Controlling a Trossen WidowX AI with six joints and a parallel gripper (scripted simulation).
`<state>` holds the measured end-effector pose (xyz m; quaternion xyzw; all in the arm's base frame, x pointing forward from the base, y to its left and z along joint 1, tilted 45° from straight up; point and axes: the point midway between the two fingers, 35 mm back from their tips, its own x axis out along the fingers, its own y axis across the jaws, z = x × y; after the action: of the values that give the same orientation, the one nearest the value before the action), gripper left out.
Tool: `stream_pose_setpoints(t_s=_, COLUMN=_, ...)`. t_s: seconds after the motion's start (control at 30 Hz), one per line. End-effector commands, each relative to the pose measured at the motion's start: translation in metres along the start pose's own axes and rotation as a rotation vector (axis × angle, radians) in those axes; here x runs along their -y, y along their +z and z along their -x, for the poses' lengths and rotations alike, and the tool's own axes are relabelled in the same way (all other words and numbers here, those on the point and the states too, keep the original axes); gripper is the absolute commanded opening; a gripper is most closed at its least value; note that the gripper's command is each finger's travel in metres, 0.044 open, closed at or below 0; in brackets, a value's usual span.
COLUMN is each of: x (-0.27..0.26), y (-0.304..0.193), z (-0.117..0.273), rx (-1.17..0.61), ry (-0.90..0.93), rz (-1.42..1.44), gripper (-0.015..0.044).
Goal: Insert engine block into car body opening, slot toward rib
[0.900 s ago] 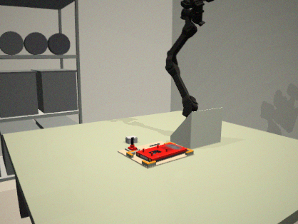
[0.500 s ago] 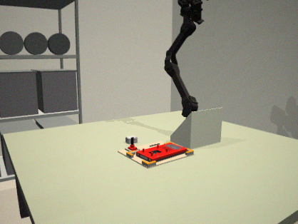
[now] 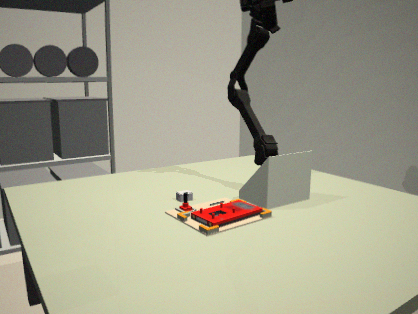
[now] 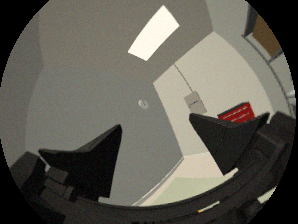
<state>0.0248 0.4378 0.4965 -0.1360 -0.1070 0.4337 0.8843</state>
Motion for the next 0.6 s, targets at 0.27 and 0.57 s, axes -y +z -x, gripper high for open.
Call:
stream_pose_setpoints(t_s=0.27, x=0.048, y=-0.084, z=-0.049, rx=-0.216, ry=-0.097, rz=0.233, gripper=0.0440)
stream_pose_setpoints(t_s=0.57, x=0.095, y=-0.148, z=-0.069, rx=-0.408, ry=-0.149, rz=0.397, gripper=0.0440)
